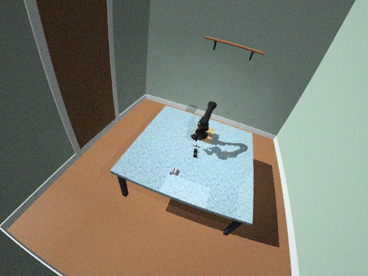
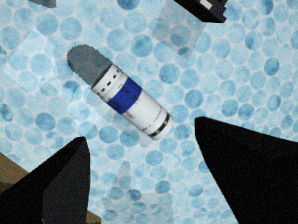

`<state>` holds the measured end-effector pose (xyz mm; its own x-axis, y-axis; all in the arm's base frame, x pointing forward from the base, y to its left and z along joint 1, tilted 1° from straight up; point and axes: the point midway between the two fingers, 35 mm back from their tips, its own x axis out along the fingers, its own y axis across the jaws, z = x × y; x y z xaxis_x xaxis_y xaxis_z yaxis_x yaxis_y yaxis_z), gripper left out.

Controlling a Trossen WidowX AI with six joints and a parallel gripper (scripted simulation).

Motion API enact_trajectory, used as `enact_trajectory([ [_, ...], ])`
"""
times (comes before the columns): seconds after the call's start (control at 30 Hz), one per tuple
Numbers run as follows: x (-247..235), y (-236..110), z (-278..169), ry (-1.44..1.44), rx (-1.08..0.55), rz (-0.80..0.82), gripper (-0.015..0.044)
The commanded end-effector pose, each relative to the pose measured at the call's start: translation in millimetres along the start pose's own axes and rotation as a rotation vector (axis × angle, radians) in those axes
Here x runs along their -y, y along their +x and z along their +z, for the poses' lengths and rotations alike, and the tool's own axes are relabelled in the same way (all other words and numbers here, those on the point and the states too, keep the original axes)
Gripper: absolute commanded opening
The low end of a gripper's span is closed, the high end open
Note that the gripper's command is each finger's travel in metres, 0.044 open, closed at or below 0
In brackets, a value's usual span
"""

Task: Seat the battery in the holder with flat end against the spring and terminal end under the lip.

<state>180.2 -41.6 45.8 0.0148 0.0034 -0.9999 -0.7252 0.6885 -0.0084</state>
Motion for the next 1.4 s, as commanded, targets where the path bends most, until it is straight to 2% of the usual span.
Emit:
enact_trajectory([
  [0.0,0.6,29.5,-10.0,-0.684,-0.006,0.01,0.0244],
  [0.67,0.7,30.6,-10.0,-0.684,-0.006,0.01,0.0244],
  [1.37,1.7,64.0,-9.7,-0.684,-0.006,0.01,0.0244],
])
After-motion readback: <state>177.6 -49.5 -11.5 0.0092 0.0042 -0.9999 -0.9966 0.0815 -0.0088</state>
